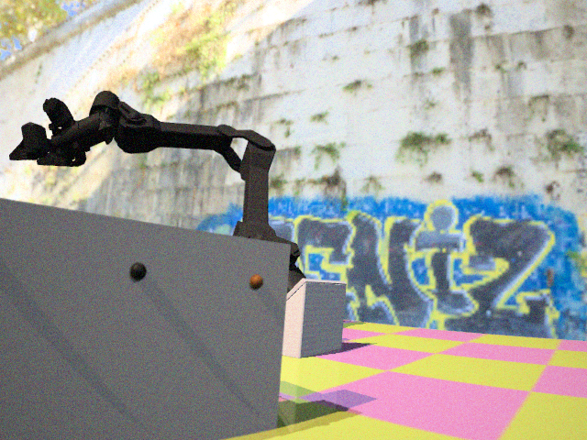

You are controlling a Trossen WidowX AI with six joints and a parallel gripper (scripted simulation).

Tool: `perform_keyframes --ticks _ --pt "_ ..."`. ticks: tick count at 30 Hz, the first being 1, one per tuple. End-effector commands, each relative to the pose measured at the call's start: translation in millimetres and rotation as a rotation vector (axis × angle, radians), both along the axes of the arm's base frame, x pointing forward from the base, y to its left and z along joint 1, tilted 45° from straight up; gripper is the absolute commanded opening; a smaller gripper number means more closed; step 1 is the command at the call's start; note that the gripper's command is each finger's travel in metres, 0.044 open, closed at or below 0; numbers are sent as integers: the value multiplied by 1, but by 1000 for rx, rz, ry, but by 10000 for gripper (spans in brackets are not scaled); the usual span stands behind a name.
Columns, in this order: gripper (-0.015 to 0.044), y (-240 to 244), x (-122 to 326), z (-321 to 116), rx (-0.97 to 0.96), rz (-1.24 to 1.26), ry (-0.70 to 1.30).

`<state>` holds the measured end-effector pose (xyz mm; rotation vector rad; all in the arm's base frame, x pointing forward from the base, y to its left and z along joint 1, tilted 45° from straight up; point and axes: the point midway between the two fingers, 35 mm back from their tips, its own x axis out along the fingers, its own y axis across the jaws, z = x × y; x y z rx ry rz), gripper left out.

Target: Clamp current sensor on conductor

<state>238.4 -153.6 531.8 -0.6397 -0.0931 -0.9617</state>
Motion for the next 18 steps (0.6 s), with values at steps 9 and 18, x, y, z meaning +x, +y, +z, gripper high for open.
perform_keyframes --ticks 9,18 --pt "440 105 74 -145 386 732 -6" --pt "440 154 77 -209 615 977 49"
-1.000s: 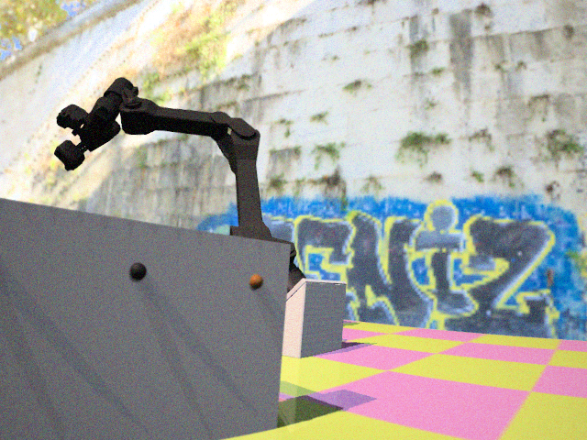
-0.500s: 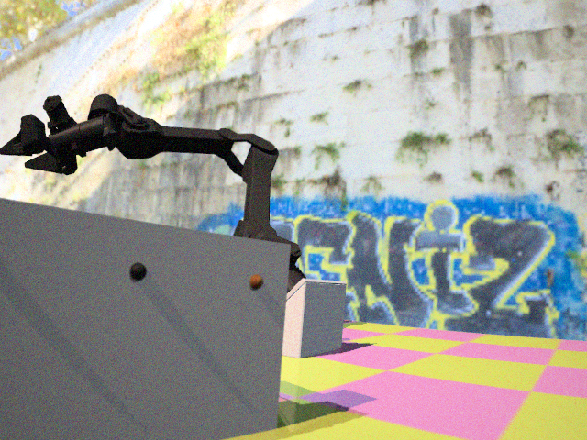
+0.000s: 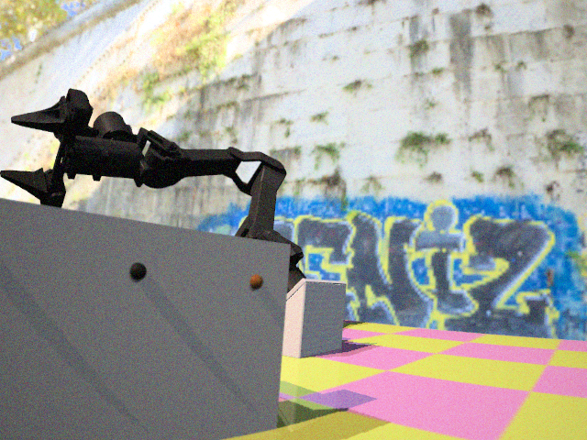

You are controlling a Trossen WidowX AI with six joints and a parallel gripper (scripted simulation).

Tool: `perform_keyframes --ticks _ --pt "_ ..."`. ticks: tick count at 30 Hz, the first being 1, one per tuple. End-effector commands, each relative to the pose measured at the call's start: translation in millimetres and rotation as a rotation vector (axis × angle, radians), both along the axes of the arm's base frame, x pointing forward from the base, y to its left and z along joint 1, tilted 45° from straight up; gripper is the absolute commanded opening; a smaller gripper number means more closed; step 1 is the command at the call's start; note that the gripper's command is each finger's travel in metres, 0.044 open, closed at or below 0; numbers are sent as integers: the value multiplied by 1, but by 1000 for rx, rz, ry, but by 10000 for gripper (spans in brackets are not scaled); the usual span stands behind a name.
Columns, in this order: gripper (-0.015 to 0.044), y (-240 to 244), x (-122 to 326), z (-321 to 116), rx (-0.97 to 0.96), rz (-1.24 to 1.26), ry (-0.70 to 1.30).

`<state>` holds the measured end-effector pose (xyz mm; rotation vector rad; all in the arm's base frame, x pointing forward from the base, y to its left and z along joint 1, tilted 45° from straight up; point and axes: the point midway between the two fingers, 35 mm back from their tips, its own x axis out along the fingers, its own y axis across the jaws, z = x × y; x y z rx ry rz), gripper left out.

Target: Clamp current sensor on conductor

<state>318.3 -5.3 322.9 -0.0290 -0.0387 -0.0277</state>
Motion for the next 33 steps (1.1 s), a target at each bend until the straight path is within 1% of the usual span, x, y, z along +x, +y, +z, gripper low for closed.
perform_keyframes --ticks 1,3,5,8,11,14,17,20,21,25,33 --pt "440 5 -3 0 28 28 -11" --pt "440 6 -2 -1 34 27 -3" --pt "440 10 4 -12 78 15 68" --pt "440 23 13 -45 183 -47 287" --pt "440 36 10 -80 228 -158 511" --pt "440 45 -6 -105 178 -300 701" --pt "440 46 -26 -115 51 -455 822" --pt "440 38 -45 -109 -141 -626 863" --pt "440 39 -45 -102 -183 -667 835" --pt "440 34 -53 -90 -334 -738 827" --pt "440 34 -54 -88 -345 -742 826"
